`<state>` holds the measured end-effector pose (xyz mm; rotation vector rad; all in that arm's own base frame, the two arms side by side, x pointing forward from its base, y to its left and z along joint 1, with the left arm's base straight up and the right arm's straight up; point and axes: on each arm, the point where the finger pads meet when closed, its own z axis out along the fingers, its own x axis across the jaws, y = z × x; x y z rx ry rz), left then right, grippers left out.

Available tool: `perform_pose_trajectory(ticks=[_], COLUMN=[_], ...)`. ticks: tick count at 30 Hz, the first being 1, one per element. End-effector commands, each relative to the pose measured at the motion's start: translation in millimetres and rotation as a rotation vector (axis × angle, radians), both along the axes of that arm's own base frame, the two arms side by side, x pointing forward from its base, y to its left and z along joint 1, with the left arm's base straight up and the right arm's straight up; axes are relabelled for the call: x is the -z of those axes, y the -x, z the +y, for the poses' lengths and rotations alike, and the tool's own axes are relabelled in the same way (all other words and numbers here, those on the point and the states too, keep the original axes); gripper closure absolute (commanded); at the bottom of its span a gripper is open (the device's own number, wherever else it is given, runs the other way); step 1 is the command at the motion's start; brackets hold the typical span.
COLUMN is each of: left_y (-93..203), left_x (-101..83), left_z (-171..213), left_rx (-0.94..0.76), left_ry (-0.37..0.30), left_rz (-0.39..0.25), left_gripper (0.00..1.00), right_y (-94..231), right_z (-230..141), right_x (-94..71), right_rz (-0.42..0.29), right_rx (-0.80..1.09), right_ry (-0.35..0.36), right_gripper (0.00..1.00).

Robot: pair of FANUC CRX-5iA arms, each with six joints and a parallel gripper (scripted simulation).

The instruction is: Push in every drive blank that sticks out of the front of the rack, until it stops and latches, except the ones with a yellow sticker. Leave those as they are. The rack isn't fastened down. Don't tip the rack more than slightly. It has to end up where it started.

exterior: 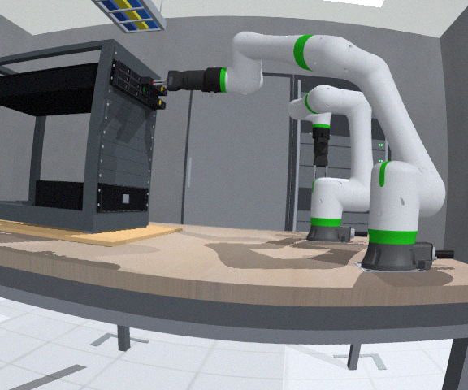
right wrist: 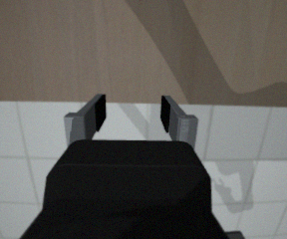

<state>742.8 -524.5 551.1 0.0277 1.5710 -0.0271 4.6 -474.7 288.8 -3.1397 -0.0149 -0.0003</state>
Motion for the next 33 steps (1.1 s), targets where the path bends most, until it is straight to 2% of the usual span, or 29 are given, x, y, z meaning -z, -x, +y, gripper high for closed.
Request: perform_pose_trajectory(ticks=[1,33], left_y=[-1.9,-19.3], left_x=[-2.3,-2.3], left_z=[0.4,-0.2], left_rx=[0.0,0.0], left_ry=[0.002,0.002], left_rz=[-0.002,-0.002], left_gripper=[1.0,1.0], right_y=[0.1,0.1], right_z=[-0.2,-0.2], right_x=[-0.8,-0.8], right_rz=[0.0,0.0], right_rx=[0.0,0.0], right_ry=[0.002,0.002], right_gripper=[0.0,0.0])
